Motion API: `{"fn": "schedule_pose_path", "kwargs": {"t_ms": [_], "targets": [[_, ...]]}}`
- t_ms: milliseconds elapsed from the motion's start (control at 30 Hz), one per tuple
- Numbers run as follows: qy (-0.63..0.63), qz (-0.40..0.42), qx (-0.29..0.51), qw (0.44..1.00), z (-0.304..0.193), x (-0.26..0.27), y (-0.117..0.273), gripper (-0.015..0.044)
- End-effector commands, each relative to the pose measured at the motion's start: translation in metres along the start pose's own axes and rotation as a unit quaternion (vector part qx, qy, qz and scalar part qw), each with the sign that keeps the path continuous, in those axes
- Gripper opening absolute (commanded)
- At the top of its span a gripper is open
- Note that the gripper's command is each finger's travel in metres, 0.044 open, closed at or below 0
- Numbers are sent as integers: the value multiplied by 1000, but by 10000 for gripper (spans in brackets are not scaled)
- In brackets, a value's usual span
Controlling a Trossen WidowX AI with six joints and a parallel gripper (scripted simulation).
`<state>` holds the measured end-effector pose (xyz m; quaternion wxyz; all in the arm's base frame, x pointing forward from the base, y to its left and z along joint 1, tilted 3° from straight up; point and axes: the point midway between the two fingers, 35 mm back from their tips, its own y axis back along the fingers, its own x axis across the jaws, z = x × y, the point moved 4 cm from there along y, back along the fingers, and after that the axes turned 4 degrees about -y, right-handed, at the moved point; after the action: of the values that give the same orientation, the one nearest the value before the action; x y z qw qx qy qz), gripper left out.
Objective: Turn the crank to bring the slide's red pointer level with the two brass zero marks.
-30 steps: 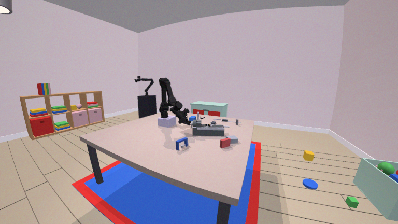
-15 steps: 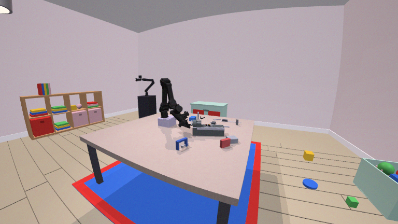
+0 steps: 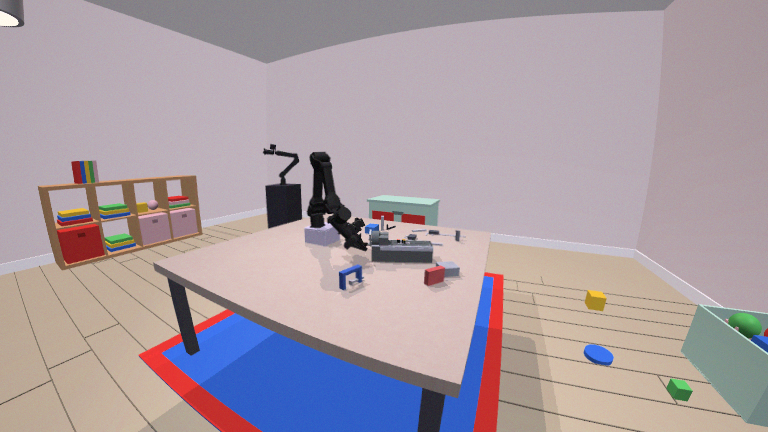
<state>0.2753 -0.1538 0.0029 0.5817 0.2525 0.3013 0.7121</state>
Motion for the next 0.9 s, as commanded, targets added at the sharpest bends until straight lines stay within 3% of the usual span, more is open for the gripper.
{"fn": "schedule_pose_path", "kwargs": {"t_ms": [0, 867], "targets": [[1, -6, 4, 1000, -1, -8, -2, 0], [2, -6, 4, 1000, 2, -21, 0, 0]]}}
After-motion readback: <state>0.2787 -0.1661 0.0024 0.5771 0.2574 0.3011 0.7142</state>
